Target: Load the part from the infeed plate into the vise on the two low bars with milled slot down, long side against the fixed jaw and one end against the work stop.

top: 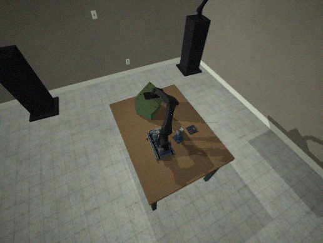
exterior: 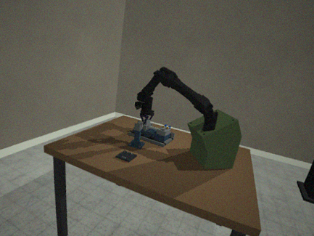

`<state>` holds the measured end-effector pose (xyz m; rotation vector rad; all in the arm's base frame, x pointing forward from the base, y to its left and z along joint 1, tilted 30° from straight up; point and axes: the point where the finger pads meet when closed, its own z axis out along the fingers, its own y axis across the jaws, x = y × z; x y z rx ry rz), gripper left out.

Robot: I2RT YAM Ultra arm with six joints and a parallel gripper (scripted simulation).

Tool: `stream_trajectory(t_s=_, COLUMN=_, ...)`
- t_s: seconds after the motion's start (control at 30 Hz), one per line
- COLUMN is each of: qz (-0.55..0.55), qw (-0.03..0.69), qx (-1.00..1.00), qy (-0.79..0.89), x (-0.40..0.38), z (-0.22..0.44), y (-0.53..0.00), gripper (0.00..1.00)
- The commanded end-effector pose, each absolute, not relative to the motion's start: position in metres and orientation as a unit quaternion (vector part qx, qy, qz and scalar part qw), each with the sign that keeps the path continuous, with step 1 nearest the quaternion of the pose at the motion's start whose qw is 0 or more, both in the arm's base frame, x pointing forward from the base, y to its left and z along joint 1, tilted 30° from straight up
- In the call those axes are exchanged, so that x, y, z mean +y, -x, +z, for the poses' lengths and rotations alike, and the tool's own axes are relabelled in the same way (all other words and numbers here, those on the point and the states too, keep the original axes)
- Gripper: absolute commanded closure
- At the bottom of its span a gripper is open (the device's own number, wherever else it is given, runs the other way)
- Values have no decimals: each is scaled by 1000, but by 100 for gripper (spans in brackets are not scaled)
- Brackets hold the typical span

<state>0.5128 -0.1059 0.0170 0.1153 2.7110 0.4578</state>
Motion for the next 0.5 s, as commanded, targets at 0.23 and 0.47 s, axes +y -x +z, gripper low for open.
stream_trajectory(t_s=0.23, qz=153, qw=216, qx=963, qy=-47, x=-117, z=30, y=-518, gripper=100)
stream_trajectory(t_s=0.47, qz=155, qw=211, qx=964, qy=-48, x=-115, z=24, y=-517, gripper=100)
